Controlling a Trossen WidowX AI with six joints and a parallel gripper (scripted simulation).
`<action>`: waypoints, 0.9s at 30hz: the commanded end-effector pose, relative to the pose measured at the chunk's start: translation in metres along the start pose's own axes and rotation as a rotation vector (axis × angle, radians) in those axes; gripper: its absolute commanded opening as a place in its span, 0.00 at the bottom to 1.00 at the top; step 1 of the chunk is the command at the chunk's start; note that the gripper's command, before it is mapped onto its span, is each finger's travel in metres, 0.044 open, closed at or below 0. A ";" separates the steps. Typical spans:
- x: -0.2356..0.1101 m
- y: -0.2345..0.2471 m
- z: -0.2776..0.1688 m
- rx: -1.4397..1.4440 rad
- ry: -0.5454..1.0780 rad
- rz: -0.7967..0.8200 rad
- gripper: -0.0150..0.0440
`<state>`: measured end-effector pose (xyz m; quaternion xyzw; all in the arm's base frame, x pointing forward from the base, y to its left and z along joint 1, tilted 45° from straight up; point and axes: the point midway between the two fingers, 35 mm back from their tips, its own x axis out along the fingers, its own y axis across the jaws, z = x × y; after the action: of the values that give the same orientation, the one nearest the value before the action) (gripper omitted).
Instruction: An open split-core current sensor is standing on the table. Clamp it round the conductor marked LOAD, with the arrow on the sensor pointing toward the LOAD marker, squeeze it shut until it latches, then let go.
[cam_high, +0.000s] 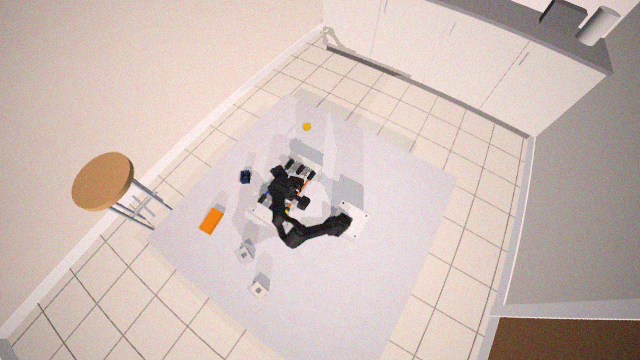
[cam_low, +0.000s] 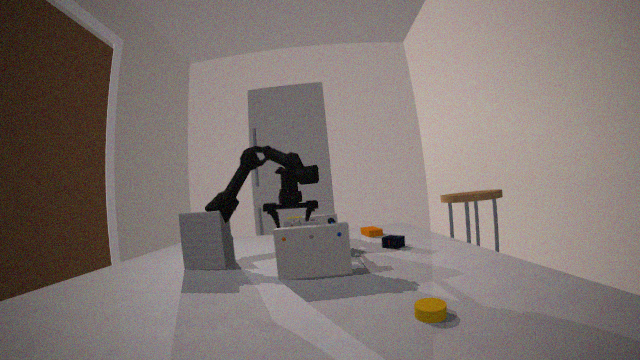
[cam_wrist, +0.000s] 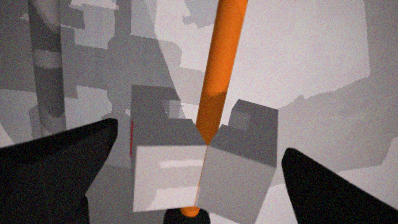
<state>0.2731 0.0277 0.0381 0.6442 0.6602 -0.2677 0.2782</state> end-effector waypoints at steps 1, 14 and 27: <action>0.005 0.000 0.000 0.005 0.006 0.003 1.00; 0.025 0.000 -0.001 0.005 0.007 0.006 1.00; 0.027 0.005 0.000 0.003 -0.002 0.068 0.98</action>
<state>0.2777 0.0464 0.0188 0.6669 0.6373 -0.2594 0.2861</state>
